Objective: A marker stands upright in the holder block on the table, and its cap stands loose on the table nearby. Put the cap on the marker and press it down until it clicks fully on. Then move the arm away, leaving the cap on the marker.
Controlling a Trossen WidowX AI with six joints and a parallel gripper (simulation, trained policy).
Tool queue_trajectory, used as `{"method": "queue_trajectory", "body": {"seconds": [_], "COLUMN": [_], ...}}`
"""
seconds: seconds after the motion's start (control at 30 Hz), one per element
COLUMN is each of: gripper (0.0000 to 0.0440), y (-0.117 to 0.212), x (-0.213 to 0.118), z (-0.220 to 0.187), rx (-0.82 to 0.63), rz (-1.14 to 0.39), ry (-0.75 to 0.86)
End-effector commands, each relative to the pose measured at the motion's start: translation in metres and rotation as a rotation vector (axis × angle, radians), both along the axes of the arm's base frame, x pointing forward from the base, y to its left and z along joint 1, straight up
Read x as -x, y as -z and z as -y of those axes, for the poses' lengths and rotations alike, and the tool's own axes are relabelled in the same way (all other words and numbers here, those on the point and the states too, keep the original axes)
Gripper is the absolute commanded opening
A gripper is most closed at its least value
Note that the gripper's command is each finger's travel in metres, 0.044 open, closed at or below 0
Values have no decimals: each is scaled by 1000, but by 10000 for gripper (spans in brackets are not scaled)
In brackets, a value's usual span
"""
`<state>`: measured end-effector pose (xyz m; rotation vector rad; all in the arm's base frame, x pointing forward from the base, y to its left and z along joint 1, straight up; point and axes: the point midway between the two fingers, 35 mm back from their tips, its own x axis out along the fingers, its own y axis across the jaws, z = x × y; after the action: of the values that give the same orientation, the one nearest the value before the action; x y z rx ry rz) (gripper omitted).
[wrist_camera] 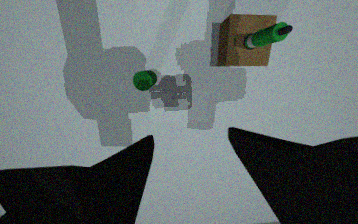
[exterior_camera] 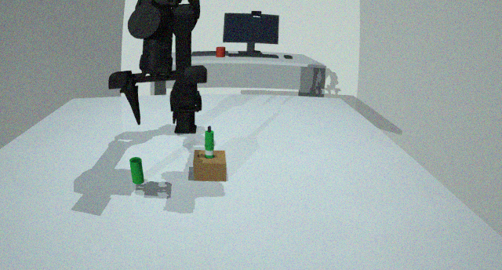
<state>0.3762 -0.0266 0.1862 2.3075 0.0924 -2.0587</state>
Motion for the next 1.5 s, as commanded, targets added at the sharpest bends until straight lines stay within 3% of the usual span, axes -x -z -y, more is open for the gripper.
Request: {"method": "queue_trajectory", "body": {"seconds": [0.0,0.8,1.47], "gripper": [329,323,292], "y": [7,55,105], "x": [3,16,28], "z": [8,43,60], "rx": [9,-4,-59], "rz": [-30,-181,-259], "ry": [8,55,16]}}
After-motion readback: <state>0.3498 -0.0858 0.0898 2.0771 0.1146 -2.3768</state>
